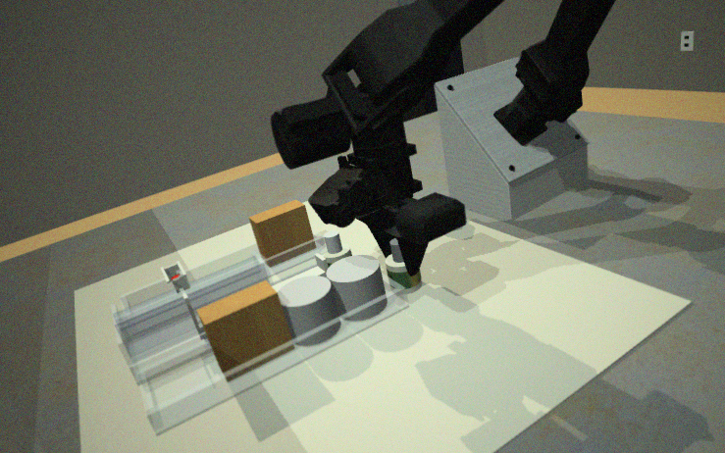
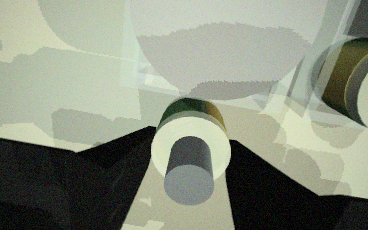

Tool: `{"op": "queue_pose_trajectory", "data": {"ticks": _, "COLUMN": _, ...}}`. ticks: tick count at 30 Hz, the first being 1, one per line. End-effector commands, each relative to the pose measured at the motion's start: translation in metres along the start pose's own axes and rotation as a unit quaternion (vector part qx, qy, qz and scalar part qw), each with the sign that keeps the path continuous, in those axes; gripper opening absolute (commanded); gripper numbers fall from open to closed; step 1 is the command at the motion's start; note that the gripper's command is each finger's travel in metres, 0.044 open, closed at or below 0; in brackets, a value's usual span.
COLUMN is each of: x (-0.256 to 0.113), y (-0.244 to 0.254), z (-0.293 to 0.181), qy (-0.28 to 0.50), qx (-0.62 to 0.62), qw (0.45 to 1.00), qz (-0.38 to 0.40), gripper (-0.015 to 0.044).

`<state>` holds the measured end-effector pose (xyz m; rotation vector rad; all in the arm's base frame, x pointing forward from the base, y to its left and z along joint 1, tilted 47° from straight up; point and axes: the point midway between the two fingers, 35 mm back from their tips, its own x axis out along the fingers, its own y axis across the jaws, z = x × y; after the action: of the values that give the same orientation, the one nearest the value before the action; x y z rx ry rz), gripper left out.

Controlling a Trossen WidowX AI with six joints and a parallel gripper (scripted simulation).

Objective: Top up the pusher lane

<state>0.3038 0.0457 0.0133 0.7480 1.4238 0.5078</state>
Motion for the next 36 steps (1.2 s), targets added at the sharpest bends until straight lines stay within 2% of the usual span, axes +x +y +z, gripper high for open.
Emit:
{"op": "queue_pose_trajectory", "data": {"ticks": 1, "x": 0.0, "y": 0.0, "z": 0.0, "qy": 0.0, "qx": 0.003, "qw": 1.0, "qz": 0.001, "gripper": 0.0105}}
{"op": "queue_pose_trajectory", "data": {"ticks": 5, "x": -0.008, "y": 0.0, "z": -0.003, "qy": 0.002, "qx": 0.04, "qw": 0.999, "qz": 0.004, "gripper": 0.0}}
{"op": "queue_pose_trajectory", "data": {"ticks": 22, "x": -0.102, "y": 0.005, "z": 0.0, "qy": 0.0, "qx": 0.004, "qw": 1.0, "qz": -0.001, "gripper": 0.0}}
{"op": "queue_pose_trajectory", "data": {"ticks": 27, "x": -0.101, "y": 0.001, "z": 0.001, "qy": 0.0, "qx": 0.004, "qw": 1.0, "qz": -0.001, "gripper": 0.0}}
{"op": "queue_pose_trajectory", "data": {"ticks": 36, "x": -0.07, "y": -0.053, "z": 0.005, "qy": 0.0, "qx": 0.006, "qw": 1.0, "qz": -0.002, "gripper": 0.0}}
